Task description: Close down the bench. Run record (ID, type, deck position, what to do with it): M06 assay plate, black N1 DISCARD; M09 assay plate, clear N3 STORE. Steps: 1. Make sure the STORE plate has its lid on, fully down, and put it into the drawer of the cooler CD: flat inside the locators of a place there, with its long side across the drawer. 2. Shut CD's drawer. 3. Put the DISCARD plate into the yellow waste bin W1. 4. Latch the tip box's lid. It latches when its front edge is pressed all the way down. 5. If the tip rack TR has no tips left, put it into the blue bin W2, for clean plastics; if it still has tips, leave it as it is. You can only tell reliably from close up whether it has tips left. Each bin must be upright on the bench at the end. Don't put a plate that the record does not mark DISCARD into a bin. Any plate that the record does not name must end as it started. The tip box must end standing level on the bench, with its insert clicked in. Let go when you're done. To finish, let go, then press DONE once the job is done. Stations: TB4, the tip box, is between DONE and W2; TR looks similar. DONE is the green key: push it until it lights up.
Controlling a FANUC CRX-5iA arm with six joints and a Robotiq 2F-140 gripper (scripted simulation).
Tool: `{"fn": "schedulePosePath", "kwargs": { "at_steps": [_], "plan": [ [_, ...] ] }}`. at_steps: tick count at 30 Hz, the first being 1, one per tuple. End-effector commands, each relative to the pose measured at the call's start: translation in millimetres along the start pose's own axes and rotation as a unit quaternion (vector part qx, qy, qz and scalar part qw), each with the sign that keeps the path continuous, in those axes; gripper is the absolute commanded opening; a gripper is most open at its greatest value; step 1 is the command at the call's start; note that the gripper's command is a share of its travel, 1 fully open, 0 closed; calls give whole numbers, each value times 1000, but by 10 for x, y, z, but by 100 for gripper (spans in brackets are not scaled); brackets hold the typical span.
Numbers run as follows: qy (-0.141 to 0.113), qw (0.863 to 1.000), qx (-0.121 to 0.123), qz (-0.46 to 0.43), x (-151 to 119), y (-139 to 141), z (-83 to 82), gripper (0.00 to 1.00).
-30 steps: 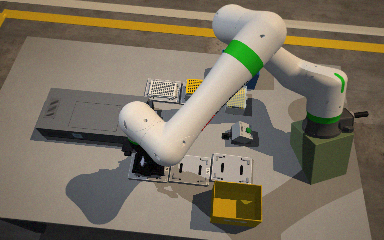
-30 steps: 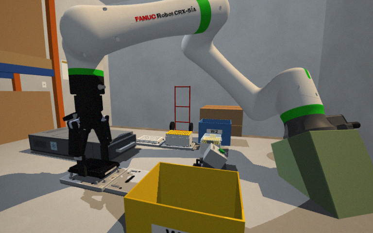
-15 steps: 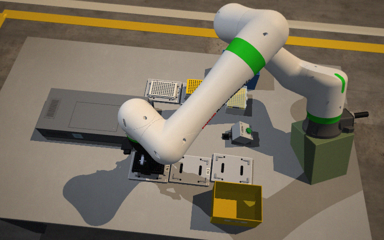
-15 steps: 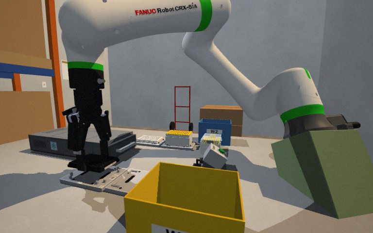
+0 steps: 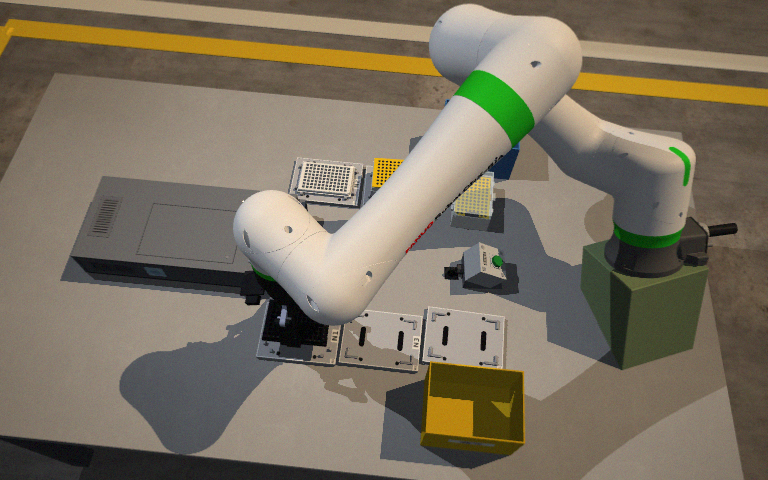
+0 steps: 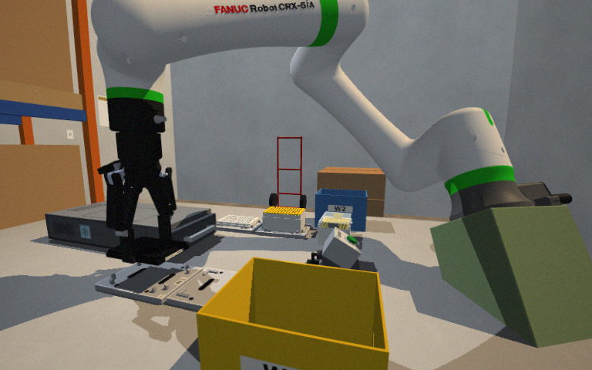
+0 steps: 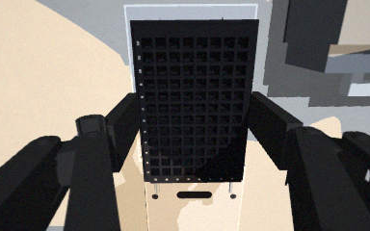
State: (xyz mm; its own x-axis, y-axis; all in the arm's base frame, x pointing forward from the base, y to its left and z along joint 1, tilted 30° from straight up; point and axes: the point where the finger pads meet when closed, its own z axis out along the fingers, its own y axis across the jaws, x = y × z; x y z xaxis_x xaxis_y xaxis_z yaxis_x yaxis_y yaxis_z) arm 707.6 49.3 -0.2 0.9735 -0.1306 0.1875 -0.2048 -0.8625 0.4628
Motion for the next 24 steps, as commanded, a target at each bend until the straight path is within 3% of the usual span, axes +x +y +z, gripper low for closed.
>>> {"fn": "schedulePosePath", "kwargs": {
  "at_steps": [1, 24],
  "plan": [
    [1, 1000, 0, 0, 6, -3, -47, 10],
    [1, 1000, 0, 0, 6, -2, -327, 10]
  ]
}}
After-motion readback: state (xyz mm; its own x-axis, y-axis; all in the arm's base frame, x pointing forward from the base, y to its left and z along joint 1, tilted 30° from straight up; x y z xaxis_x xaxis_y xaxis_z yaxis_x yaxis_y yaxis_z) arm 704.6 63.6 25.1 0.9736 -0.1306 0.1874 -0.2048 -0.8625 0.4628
